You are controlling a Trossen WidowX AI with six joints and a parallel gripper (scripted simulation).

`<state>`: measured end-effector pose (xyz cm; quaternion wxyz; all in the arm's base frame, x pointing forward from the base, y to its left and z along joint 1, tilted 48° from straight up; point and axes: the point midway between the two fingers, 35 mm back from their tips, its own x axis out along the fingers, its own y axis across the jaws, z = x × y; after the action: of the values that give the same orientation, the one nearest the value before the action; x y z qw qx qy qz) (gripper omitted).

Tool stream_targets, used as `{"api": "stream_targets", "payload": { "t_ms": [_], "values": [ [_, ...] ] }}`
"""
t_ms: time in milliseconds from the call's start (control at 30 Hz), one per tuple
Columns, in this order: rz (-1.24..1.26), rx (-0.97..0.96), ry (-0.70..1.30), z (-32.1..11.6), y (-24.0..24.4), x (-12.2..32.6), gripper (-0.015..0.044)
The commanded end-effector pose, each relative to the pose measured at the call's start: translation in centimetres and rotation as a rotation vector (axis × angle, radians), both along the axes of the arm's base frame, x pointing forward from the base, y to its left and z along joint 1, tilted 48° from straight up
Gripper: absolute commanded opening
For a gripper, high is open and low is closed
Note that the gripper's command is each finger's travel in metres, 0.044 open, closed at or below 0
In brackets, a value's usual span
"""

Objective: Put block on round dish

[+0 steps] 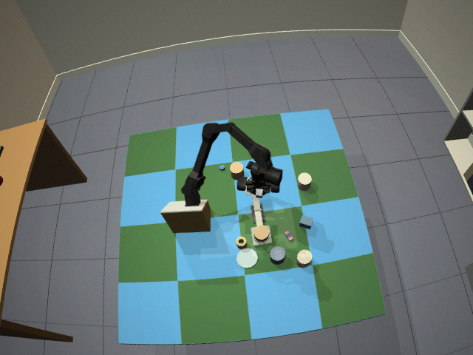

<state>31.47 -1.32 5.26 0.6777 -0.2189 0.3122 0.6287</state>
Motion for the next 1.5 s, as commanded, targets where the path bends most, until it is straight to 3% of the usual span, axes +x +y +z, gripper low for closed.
{"api": "stream_targets", "payload": {
  "t_ms": [0, 1467],
  "values": [
    [0.007, -0.009, -0.007, -1.5, -1.1, 0.2, 0.0],
    [0.009, -0.015, 0.003, -17.4, -9.2, -3.2, 0.0]
  ]
}}
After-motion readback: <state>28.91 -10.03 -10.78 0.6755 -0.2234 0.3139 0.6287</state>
